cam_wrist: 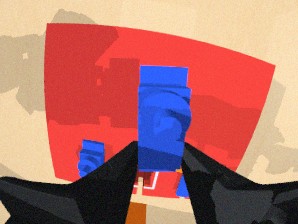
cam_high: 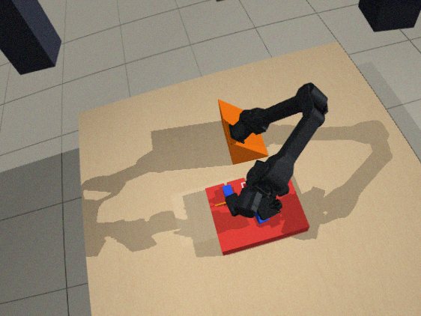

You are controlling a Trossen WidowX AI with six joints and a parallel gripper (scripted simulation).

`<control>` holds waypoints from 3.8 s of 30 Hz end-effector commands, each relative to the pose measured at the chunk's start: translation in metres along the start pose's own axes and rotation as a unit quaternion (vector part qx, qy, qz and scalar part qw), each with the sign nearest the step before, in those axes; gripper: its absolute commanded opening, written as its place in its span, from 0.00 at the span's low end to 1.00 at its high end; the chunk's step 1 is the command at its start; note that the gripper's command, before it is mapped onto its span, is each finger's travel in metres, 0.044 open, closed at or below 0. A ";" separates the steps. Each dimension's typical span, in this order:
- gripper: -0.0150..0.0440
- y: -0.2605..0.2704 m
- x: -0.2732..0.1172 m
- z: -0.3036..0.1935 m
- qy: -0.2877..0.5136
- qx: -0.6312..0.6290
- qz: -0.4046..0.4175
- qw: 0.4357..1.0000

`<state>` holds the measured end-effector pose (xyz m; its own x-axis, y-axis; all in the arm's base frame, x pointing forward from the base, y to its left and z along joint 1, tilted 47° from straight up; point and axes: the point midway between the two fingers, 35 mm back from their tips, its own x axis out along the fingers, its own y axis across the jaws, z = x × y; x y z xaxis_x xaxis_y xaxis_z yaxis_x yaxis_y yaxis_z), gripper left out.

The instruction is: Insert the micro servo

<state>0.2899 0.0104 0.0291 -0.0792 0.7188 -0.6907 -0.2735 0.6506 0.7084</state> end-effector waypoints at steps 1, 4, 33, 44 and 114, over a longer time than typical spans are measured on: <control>0.25 0.001 0.000 0.000 -0.001 0.042 0.002 0.999; 0.25 0.001 0.000 0.000 -0.001 0.042 0.002 0.999; 0.25 0.015 0.000 -0.108 0.001 0.068 0.002 0.998; 0.25 0.014 0.010 -0.109 0.001 0.069 0.002 0.998; 0.25 0.015 0.062 -0.109 0.000 0.068 0.003 0.998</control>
<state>0.1761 0.0365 -0.0170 -0.0845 0.7216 -0.6871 -0.1434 0.6736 0.7250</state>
